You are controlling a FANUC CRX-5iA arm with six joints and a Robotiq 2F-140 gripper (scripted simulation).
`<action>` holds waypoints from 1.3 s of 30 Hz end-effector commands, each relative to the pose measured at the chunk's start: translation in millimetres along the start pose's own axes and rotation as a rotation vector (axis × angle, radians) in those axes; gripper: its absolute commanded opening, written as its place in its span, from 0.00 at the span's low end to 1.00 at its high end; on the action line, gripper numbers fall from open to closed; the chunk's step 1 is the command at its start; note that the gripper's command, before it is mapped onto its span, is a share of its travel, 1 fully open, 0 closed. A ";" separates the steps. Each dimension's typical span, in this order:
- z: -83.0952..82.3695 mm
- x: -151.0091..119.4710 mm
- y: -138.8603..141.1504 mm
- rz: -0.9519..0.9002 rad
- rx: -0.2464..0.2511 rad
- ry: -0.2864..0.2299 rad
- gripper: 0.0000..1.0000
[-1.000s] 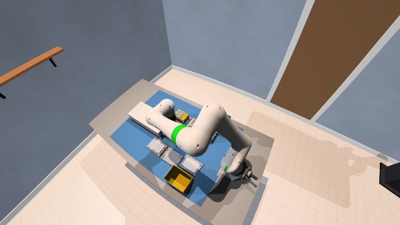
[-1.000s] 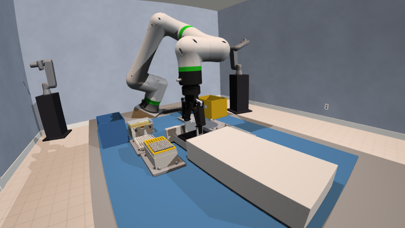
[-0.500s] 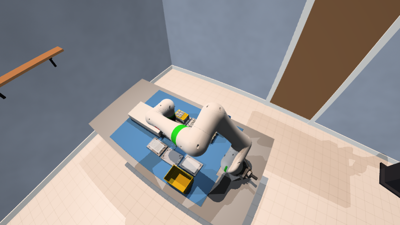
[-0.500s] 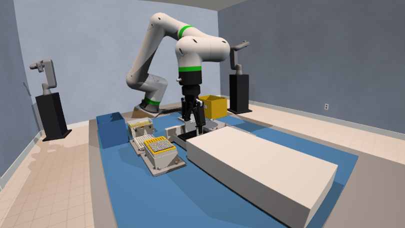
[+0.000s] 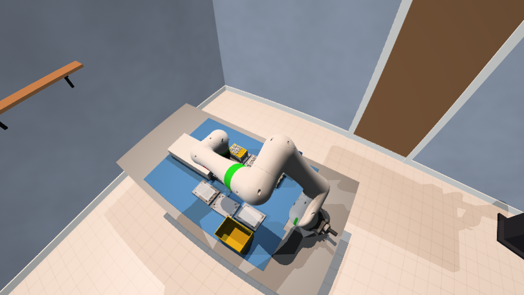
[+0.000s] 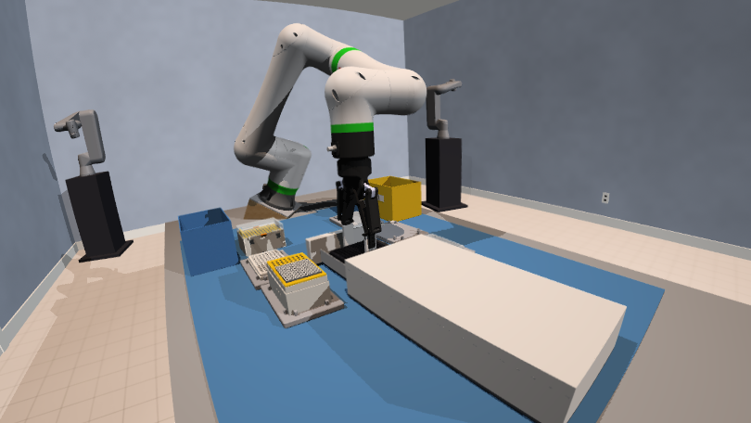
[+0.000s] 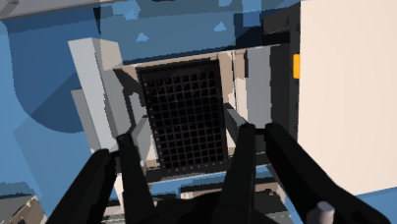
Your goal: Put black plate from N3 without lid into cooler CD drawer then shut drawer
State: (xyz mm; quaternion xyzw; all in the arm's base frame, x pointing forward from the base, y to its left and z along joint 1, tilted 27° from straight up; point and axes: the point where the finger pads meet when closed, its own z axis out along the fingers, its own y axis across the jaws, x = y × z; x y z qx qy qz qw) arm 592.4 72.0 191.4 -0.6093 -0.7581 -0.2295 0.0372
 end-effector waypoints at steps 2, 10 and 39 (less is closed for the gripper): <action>0.1 -0.1 0.2 0.000 0.000 0.000 0.00; 2.8 -0.1 0.2 0.000 0.000 0.000 0.00; 11.1 -0.1 0.2 0.000 0.000 0.000 0.00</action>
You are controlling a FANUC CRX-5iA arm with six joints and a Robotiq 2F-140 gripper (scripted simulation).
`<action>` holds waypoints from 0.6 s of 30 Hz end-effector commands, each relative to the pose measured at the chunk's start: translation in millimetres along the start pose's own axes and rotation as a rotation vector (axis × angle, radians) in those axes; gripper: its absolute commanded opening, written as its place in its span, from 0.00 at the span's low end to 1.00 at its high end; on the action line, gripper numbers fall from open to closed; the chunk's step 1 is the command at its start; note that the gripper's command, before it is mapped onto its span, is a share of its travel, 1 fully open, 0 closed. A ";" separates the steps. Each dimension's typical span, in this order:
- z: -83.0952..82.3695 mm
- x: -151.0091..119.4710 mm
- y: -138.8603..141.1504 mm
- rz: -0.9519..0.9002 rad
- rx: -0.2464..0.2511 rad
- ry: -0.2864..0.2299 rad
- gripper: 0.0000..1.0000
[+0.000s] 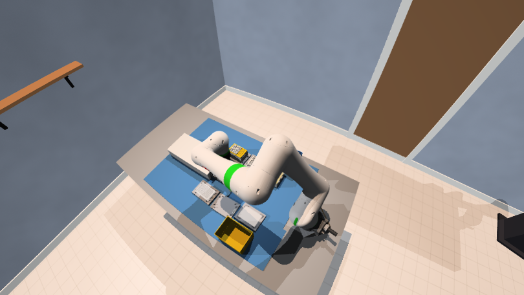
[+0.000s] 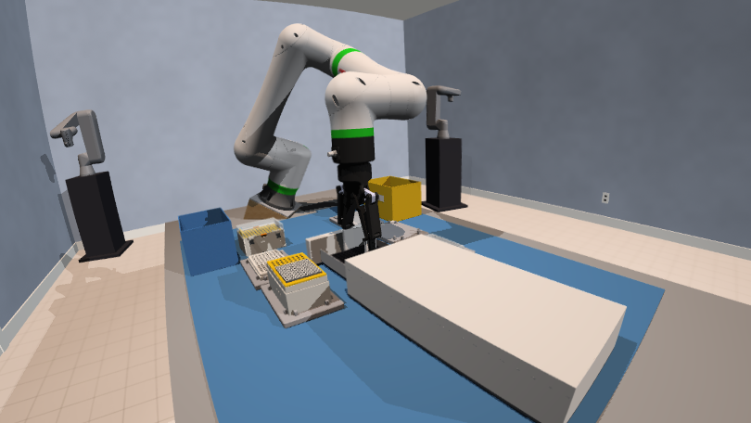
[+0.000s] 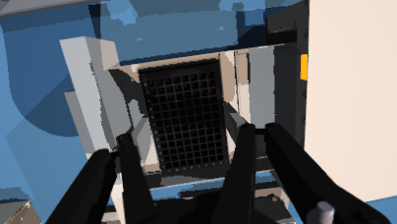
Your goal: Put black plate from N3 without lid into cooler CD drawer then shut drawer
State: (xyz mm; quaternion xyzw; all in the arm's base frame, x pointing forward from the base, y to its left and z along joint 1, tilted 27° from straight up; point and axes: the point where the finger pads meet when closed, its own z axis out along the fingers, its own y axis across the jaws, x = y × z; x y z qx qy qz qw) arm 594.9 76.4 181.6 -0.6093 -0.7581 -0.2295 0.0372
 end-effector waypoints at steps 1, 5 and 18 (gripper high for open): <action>0.4 -0.1 0.2 0.000 0.000 0.000 0.00; 1.8 -0.1 0.2 0.000 0.000 0.000 0.00; 3.8 -0.3 1.6 0.000 0.000 0.000 0.00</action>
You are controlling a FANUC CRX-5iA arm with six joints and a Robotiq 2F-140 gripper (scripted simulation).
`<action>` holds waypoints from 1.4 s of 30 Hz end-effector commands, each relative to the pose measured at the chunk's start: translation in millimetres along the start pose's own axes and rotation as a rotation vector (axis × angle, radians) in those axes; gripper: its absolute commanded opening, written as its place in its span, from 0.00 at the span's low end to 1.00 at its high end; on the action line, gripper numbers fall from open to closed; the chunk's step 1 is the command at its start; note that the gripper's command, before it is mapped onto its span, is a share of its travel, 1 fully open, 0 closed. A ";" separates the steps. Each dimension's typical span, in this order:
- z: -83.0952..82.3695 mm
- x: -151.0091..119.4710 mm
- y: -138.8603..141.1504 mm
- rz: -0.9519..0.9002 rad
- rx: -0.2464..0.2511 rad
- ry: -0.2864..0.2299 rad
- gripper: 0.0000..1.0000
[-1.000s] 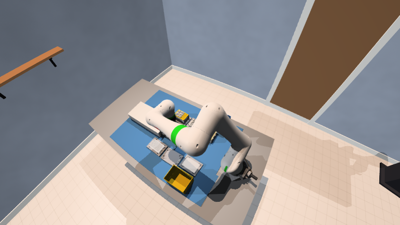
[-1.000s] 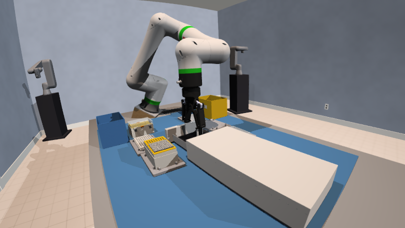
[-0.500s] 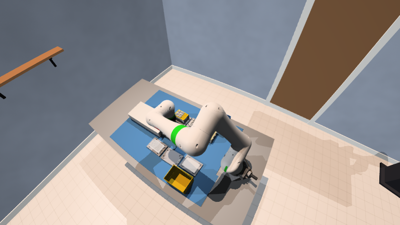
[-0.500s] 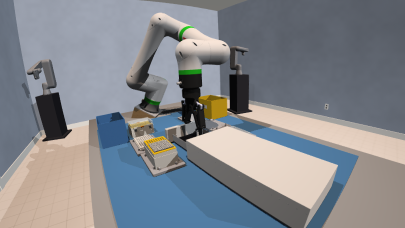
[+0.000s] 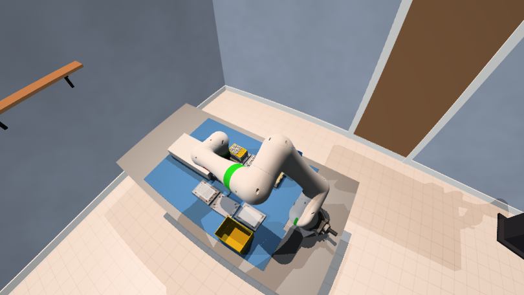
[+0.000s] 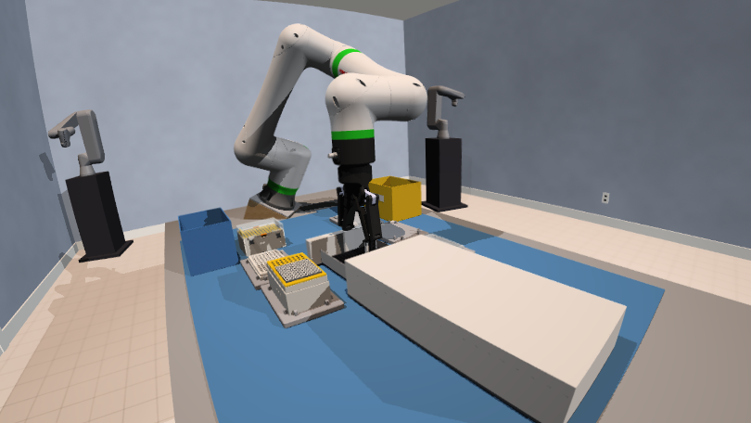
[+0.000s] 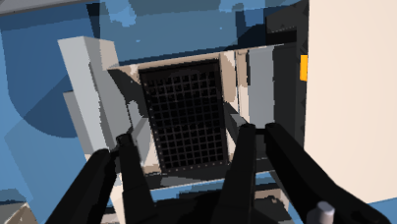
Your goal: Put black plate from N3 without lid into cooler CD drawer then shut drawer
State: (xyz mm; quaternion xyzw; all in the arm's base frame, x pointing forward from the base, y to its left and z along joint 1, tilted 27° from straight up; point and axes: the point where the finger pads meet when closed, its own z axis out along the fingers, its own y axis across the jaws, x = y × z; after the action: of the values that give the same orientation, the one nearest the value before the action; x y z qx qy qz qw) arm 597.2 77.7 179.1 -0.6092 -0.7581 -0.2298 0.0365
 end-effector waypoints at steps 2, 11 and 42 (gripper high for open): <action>0.6 0.0 0.5 0.001 0.001 0.000 0.00; 0.6 0.0 2.2 0.001 0.001 0.000 0.00; 0.6 0.1 4.2 0.001 0.001 0.000 0.00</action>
State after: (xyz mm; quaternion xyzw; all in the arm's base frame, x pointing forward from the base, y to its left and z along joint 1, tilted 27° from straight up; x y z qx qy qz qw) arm 601.5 78.4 180.6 -0.6093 -0.7581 -0.2299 0.0364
